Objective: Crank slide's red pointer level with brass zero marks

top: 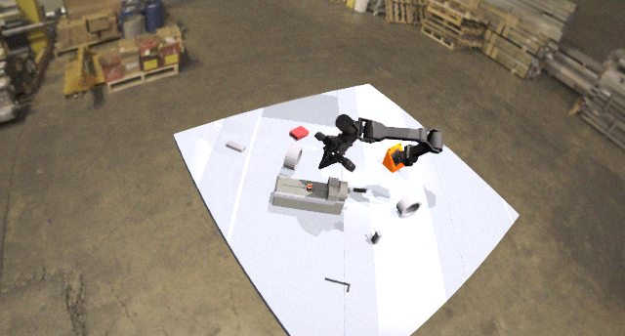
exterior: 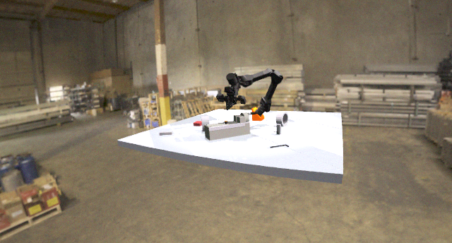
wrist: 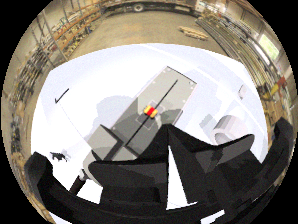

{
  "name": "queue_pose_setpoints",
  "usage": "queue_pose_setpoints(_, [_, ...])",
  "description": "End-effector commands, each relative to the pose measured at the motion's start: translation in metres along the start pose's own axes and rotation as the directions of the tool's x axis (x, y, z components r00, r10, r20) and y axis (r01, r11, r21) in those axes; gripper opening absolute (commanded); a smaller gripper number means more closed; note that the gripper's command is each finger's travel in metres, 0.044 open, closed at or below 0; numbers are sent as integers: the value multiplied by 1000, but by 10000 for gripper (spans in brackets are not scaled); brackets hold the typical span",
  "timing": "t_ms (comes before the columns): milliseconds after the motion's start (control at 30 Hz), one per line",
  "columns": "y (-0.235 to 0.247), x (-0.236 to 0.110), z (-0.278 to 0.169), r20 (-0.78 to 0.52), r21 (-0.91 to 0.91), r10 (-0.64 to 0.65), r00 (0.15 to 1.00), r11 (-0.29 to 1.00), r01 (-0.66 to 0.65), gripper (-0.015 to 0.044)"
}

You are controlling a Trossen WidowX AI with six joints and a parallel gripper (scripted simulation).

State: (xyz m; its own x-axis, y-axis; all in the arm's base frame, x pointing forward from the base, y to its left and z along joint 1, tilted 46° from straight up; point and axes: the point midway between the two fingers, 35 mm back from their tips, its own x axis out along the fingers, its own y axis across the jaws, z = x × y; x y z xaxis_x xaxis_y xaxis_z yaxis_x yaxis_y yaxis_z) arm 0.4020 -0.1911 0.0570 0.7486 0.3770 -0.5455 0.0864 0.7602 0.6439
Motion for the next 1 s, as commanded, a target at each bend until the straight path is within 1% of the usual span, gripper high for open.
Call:
queue_pose_setpoints(0, [0, 0, 0, 0, 0, 0, 1000, 1000, 0, 0])
queue_pose_setpoints(567, [0, 0, 0, 0, 0, 0, 1000, 1000, 0, 440])
queue_pose_setpoints(600, [0, 0, 0, 0, 0, 0, 1000, 1000, 0, 440])
queue_pose_setpoints(967, [0, 0, 0, 0, 0, 0, 1000, 1000, 0, 151])
